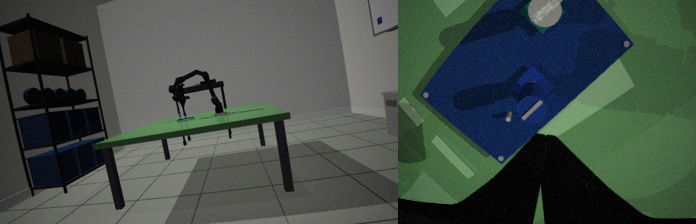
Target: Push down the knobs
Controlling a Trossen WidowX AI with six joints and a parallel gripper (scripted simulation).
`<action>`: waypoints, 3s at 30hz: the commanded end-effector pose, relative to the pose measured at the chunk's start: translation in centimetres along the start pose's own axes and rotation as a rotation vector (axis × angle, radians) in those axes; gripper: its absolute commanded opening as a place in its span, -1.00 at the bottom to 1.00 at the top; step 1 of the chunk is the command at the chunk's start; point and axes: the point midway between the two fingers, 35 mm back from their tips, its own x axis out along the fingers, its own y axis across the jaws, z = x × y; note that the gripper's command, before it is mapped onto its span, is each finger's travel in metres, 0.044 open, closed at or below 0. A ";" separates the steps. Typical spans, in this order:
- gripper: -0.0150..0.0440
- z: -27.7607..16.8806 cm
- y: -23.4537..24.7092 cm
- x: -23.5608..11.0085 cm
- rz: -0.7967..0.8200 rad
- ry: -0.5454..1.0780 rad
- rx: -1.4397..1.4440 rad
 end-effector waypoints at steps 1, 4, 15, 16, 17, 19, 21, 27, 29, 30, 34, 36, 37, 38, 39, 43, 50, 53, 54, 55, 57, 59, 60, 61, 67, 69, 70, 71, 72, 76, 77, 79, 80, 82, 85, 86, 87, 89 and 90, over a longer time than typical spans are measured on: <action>-0.49 -0.4 0.5 0.2 0.011 0.031 -0.017; -0.49 -0.4 0.5 0.9 0.010 0.031 -0.017; -0.49 -0.5 0.5 2.6 0.010 0.031 -0.017; -0.49 -0.5 0.5 2.8 0.010 0.031 -0.017; -0.49 -0.5 0.5 2.9 0.010 0.031 -0.017; -0.49 -0.5 0.5 3.3 0.010 0.031 -0.017; -0.49 -0.5 0.5 3.6 0.010 0.031 -0.017; -0.49 -0.5 0.5 4.3 0.010 0.031 -0.017; -0.49 -0.5 0.5 4.3 0.010 0.031 -0.017; -0.49 -0.5 0.5 4.3 0.010 0.031 -0.017; -0.49 -0.5 0.5 4.2 0.010 0.031 -0.017; -0.49 -0.5 0.5 4.3 0.010 0.031 -0.017; -0.49 -0.5 0.5 4.3 0.010 0.031 -0.017; -0.49 -0.5 0.5 4.3 0.010 0.031 -0.017; -0.49 -0.5 0.5 4.4 0.010 0.031 -0.017; -0.49 -0.5 0.5 4.5 0.010 0.031 -0.017; -0.49 -0.6 0.5 4.7 0.010 0.031 -0.017; -0.49 -0.6 0.5 4.7 0.010 0.031 -0.017; -0.49 -0.6 0.5 4.8 0.010 0.031 -0.017; -0.49 -0.6 0.5 4.8 0.010 0.031 -0.017; -0.49 -0.6 0.5 4.8 0.010 0.031 -0.017; -0.49 -0.6 0.5 4.9 0.010 0.031 -0.017; -0.49 -0.6 0.5 4.9 0.010 0.031 -0.017; -0.49 -0.6 0.5 4.8 0.010 0.031 -0.017; -0.49 -0.6 0.5 4.7 0.010 0.031 -0.017; -0.49 -0.6 0.5 4.7 0.010 0.031 -0.017; -0.49 -0.6 0.5 4.7 0.010 0.031 -0.017; -0.49 -0.6 0.5 4.7 0.010 0.031 -0.017; -0.49 -0.6 0.5 4.7 0.010 0.031 -0.017; -0.49 -0.6 0.5 4.8 0.010 0.031 -0.017; -0.49 -0.6 0.5 4.9 0.010 0.031 -0.017; -0.49 -0.6 0.5 5.0 0.010 0.031 -0.017; -0.49 -0.6 0.5 5.1 0.010 0.031 -0.017; -0.49 -0.6 0.5 5.1 0.010 0.031 -0.017; -0.49 -0.6 0.5 5.1 0.010 0.031 -0.017; -0.49 -0.6 0.5 5.1 0.010 0.031 -0.017; -0.49 -0.6 0.5 5.1 0.010 0.031 -0.017; -0.49 -0.6 0.5 5.1 0.010 0.031 -0.017; -0.49 -0.6 0.5 5.1 0.010 0.031 -0.017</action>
